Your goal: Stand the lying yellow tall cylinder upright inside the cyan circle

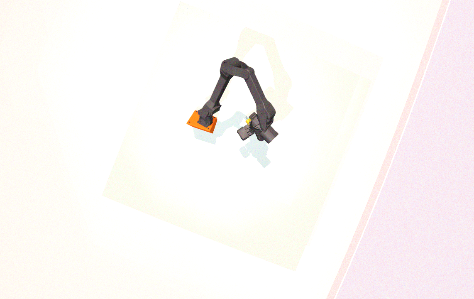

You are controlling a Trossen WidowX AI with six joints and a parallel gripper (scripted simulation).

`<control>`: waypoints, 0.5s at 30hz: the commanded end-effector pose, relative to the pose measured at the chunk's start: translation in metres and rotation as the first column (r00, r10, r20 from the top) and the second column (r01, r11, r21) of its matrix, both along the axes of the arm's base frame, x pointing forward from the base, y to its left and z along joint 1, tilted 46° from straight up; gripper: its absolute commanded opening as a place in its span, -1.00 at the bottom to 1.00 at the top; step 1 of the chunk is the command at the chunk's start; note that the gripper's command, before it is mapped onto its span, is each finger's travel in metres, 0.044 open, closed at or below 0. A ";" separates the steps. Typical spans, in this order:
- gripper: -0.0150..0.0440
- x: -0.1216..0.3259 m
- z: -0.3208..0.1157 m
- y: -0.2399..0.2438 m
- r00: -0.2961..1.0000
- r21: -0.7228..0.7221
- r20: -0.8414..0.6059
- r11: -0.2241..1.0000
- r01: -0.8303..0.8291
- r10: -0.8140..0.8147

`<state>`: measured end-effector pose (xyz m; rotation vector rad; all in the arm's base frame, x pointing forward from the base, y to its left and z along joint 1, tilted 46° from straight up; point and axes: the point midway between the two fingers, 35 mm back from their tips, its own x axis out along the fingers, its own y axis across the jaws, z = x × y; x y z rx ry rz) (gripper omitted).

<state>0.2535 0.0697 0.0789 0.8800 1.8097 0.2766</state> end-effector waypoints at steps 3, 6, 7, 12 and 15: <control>-0.14 -0.005 0.013 0.012 0.998 0.020 0.045 0.999 -0.047 0.046; -0.14 -0.008 0.020 0.018 0.995 0.029 0.069 0.997 -0.075 0.073; -0.14 -0.010 0.022 0.020 0.994 0.032 0.077 0.996 -0.084 0.081; -0.14 -0.016 0.033 0.031 0.985 0.048 0.117 0.990 -0.131 0.124; -0.14 -0.019 0.038 0.035 0.980 0.054 0.135 0.987 -0.152 0.144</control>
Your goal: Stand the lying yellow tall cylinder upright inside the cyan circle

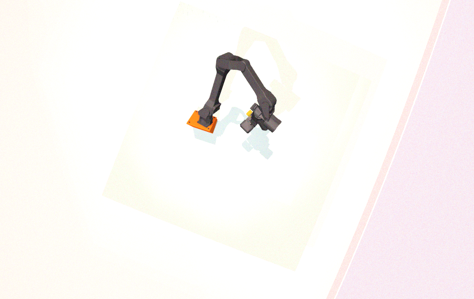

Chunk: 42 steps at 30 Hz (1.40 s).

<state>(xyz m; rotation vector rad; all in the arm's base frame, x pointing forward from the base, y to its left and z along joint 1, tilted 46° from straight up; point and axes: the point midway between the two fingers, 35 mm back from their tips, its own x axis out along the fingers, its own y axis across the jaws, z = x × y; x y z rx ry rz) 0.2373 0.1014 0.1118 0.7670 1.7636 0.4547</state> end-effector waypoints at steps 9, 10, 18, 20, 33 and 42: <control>-0.14 -0.007 0.001 0.005 0.999 -0.033 0.023 0.999 -0.031 0.031; -0.14 -0.008 0.000 0.006 0.999 -0.040 0.024 0.999 -0.033 0.033; -0.14 -0.013 -0.005 0.007 0.998 -0.093 0.031 0.995 -0.045 0.048; -0.14 -0.014 -0.006 0.007 0.998 -0.106 0.034 0.993 -0.048 0.051; -0.14 -0.020 -0.014 0.008 0.996 -0.190 0.052 0.980 -0.058 0.069; -0.14 -0.024 -0.019 0.009 0.995 -0.246 0.069 0.967 -0.060 0.079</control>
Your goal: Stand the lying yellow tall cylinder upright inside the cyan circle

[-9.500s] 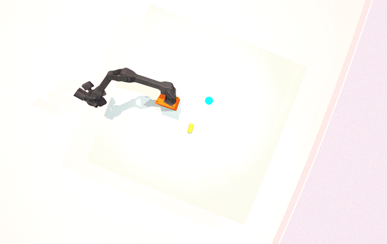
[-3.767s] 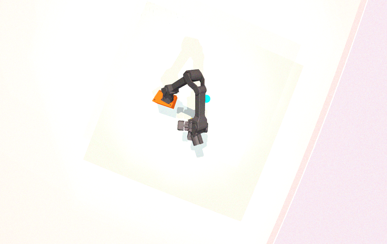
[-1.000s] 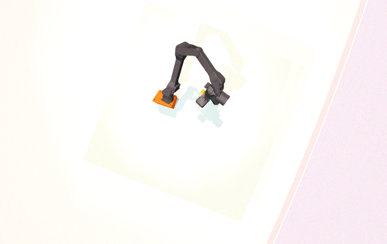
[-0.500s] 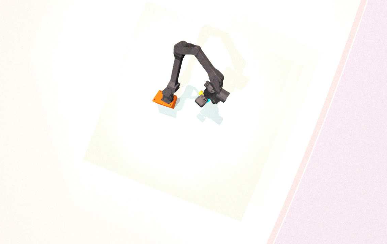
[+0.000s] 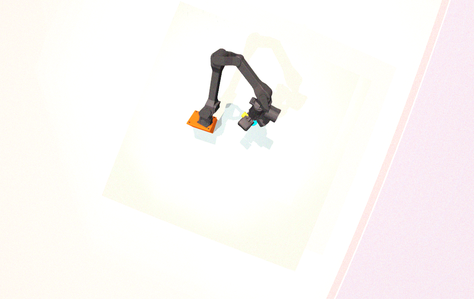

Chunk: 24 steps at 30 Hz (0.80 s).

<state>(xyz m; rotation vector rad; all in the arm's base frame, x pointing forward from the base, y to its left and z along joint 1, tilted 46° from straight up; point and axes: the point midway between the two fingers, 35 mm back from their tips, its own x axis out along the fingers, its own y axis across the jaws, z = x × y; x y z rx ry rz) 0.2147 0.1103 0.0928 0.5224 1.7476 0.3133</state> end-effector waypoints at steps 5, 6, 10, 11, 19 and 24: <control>-0.14 -0.003 -0.003 0.000 1.000 -0.046 0.024 0.999 -0.001 0.003; -0.14 -0.003 -0.004 0.000 1.000 -0.052 0.027 0.999 -0.002 0.003; -0.14 -0.004 -0.006 0.000 0.999 -0.075 0.039 0.997 -0.001 0.004; -0.14 -0.004 -0.006 0.000 0.999 -0.081 0.042 0.997 -0.001 0.005; -0.14 -0.006 -0.010 0.000 0.998 -0.126 0.067 0.992 0.002 0.006; -0.14 -0.007 -0.012 0.000 0.996 -0.153 0.084 0.988 0.006 0.007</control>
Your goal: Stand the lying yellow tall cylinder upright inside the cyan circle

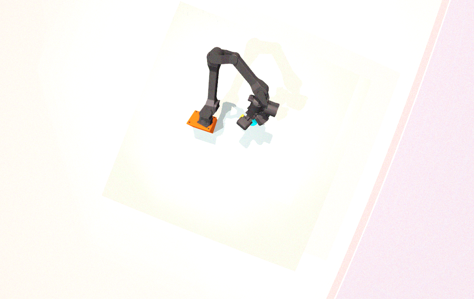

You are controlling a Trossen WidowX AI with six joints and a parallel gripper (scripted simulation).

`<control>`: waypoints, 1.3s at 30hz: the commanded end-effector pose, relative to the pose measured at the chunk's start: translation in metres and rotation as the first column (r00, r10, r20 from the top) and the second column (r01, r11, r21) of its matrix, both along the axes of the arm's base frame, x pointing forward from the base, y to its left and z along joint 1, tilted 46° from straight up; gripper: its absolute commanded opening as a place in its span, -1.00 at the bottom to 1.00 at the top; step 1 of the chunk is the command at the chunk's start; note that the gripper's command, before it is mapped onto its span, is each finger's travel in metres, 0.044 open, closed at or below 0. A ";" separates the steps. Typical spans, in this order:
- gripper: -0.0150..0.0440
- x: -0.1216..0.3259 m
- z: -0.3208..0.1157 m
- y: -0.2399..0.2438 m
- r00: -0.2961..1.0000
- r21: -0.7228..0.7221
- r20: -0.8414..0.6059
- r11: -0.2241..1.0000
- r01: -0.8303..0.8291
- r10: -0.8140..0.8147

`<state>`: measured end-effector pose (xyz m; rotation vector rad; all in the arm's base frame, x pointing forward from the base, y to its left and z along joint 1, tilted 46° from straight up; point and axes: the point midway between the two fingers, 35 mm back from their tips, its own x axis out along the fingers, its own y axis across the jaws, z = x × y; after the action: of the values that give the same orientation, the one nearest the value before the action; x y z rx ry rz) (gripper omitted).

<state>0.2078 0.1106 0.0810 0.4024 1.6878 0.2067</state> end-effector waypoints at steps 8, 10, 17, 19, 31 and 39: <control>-0.14 -0.002 -0.003 0.000 0.999 -0.055 0.044 0.998 0.008 -0.005; -0.14 -0.002 -0.004 0.000 0.999 -0.065 0.052 0.998 0.010 -0.006; -0.14 -0.003 -0.006 -0.001 0.997 -0.098 0.081 0.995 0.018 -0.010; -0.14 -0.003 -0.007 -0.001 0.996 -0.108 0.090 0.994 0.021 -0.011; -0.14 -0.003 -0.010 -0.001 0.989 -0.158 0.145 0.987 0.043 -0.020; -0.14 -0.003 -0.011 -0.001 0.982 -0.186 0.184 0.981 0.061 -0.026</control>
<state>0.2043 0.1098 0.0691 0.2718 1.5210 0.0542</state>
